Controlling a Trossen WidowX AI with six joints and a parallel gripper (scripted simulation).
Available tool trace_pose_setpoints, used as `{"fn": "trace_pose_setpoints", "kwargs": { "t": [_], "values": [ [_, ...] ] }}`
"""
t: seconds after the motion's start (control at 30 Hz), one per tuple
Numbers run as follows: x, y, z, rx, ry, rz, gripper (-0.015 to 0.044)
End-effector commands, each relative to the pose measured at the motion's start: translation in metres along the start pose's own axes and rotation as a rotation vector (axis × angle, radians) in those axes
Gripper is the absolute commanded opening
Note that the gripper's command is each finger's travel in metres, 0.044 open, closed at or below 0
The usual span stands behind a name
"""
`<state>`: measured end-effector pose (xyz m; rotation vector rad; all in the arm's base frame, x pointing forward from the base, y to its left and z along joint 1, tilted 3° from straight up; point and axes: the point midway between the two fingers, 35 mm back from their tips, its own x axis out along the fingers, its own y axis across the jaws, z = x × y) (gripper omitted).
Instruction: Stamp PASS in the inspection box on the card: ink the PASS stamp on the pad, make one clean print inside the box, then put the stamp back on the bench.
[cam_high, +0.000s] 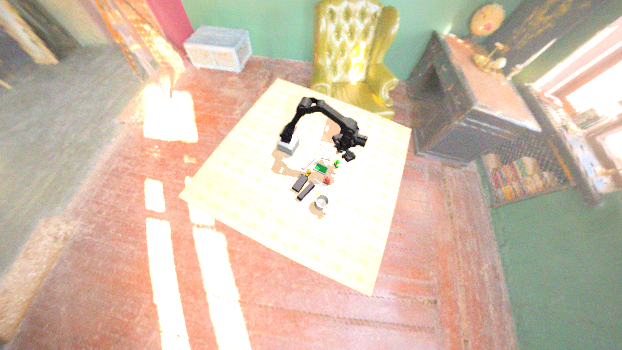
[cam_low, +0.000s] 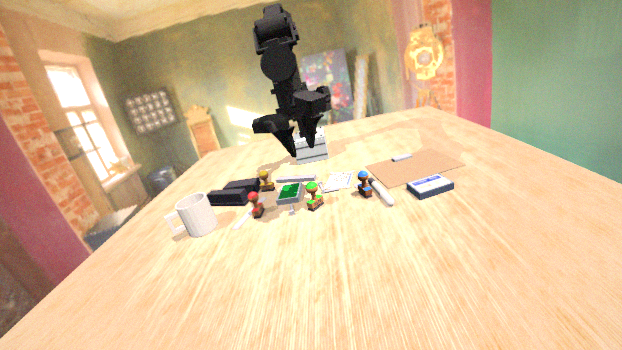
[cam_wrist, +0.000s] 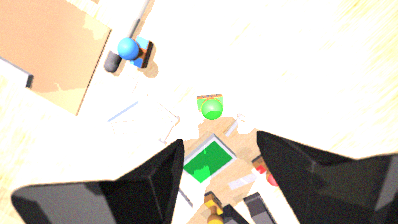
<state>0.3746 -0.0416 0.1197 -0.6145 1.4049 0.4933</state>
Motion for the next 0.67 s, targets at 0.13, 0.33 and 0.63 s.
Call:
{"fn": "trace_pose_setpoints", "kwargs": {
  "t": [0.13,0.33,0.63],
  "values": [
    [-0.0021,0.0003,0.0008,0.0,-0.003,0.004,0.0265],
    [-0.0014,-0.0001,0.0001,0.0,0.001,0.001,0.0265],
    [-0.0014,-0.0001,0.0001,0.0,0.001,0.001,0.0265]
  ]
}}
